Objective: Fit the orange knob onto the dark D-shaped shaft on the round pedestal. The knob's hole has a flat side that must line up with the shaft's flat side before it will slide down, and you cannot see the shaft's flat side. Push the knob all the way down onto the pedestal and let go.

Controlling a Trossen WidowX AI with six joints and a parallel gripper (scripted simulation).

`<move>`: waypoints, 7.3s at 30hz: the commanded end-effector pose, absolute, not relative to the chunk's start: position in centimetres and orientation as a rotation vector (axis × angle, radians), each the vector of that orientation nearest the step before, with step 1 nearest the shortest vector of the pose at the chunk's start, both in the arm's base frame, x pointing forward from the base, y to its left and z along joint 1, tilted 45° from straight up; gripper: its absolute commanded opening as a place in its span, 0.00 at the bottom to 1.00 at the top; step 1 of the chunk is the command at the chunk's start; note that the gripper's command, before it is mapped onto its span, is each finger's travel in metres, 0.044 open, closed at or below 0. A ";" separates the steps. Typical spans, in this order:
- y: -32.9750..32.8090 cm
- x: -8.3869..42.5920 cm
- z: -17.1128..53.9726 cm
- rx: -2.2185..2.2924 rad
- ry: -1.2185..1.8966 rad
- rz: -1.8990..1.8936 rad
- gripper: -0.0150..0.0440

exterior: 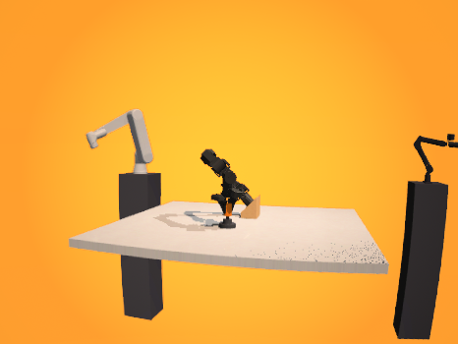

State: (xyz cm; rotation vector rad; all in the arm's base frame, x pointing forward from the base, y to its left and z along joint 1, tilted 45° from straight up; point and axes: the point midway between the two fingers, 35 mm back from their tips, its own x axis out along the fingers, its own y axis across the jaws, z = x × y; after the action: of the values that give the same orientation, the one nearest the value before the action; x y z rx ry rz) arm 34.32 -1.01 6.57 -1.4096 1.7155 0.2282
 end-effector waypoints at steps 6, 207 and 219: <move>-0.8 34.4 7.0 -1.415 1.715 0.226 0.25; -0.9 34.3 6.5 -2.018 1.676 1.089 0.25; -0.9 34.4 6.9 -2.018 1.676 1.089 0.25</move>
State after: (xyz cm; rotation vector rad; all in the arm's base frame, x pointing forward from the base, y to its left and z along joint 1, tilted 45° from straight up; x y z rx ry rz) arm 34.24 -0.90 6.64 -2.0119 1.6785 1.0904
